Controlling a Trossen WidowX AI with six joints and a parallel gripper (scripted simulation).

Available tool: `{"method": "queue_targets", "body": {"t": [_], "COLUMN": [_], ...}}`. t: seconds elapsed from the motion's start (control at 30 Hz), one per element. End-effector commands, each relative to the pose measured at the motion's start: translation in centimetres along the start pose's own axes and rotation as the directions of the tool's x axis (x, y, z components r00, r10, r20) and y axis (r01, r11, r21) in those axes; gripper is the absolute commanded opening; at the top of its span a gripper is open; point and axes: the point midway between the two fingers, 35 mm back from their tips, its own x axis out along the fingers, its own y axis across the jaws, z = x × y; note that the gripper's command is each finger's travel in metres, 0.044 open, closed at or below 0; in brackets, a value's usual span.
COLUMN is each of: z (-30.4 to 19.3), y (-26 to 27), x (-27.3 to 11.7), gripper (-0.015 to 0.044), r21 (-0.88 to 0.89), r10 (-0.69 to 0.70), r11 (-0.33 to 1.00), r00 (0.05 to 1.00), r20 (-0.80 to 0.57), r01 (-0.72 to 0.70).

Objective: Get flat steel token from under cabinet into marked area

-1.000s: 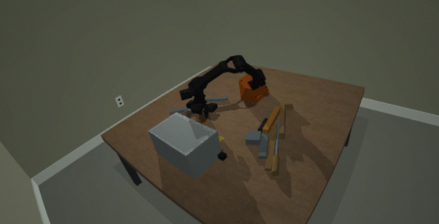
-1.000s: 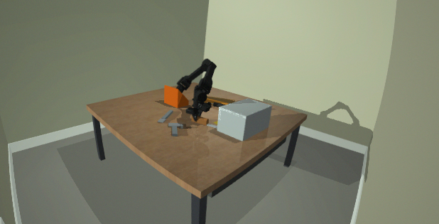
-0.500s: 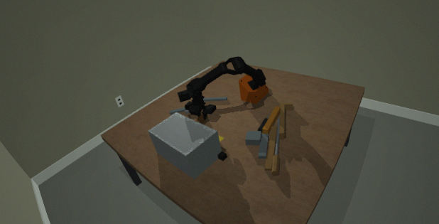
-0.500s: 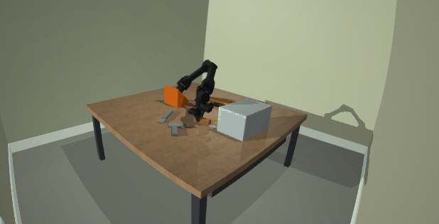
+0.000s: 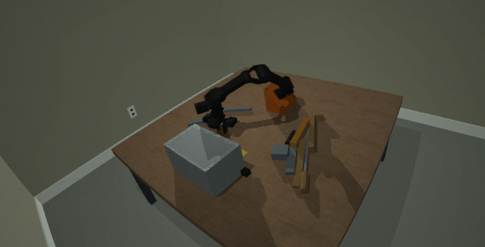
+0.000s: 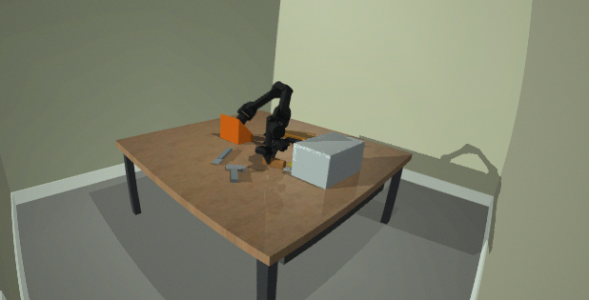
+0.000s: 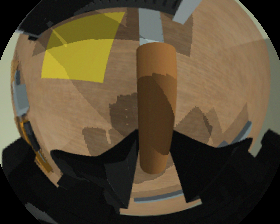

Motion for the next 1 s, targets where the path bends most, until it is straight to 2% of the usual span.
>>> {"method": "queue_targets", "body": {"t": [0.0,0.97], "z": [0.6,2.5], "y": [0.0,1.0], "x": [0.0,0.1], "gripper": [0.0000,0.0000], "r21": [-0.002,-0.003], "r10": [-0.001,0.000], "r11": [1.000,1.000], "r00": [1.000,1.000], "r20": [0.004,0.005], "r01": [0.001,0.000]}}
